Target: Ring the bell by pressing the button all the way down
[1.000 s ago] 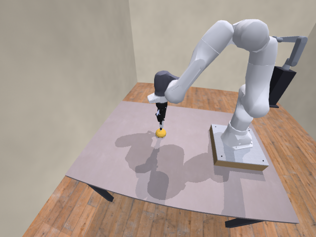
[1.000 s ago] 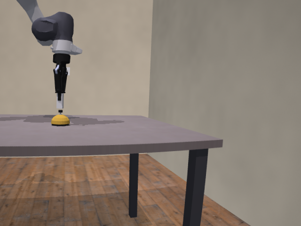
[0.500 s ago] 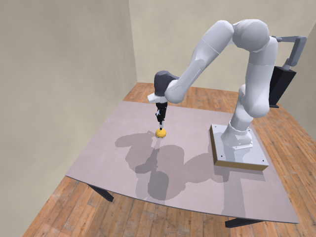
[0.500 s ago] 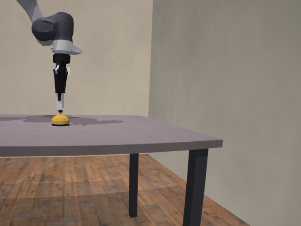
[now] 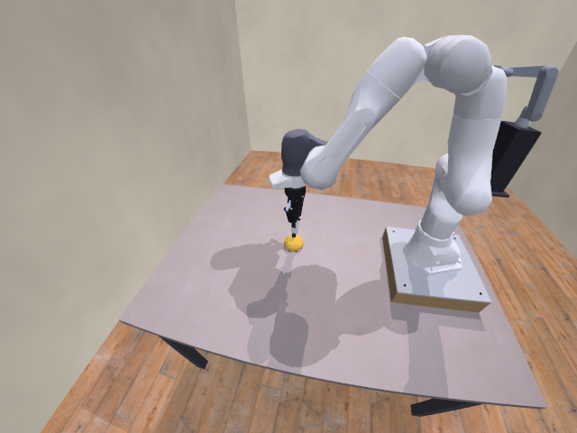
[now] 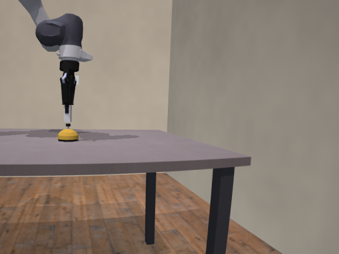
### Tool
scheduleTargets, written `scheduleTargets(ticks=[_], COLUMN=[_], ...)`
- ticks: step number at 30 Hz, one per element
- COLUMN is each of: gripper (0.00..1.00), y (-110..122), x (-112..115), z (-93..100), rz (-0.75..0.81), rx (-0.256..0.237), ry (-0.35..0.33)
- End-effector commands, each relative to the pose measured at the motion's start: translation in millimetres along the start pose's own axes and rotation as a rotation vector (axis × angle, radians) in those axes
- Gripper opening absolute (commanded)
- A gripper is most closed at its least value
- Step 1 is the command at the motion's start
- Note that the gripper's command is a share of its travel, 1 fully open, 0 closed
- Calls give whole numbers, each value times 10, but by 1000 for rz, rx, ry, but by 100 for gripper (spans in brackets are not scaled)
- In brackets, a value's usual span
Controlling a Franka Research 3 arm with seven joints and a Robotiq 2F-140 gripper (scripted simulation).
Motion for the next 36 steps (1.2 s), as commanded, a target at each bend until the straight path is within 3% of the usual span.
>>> scheduleTargets(ticks=[1, 36], gripper=[0, 0], y=[15, 16], x=[9, 9], z=[-41, -109], rz=[3, 3], rx=[2, 2], ry=[-2, -2])
Point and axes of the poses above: the point where the finger pads meet when closed, its own z axis back along the fingers, its own y axis across the jaws, x = y × z, the point moved 5 cm from there along z, back along the fingers, and after that the axes turned 14 degrees about z, right-handed, at the moved point
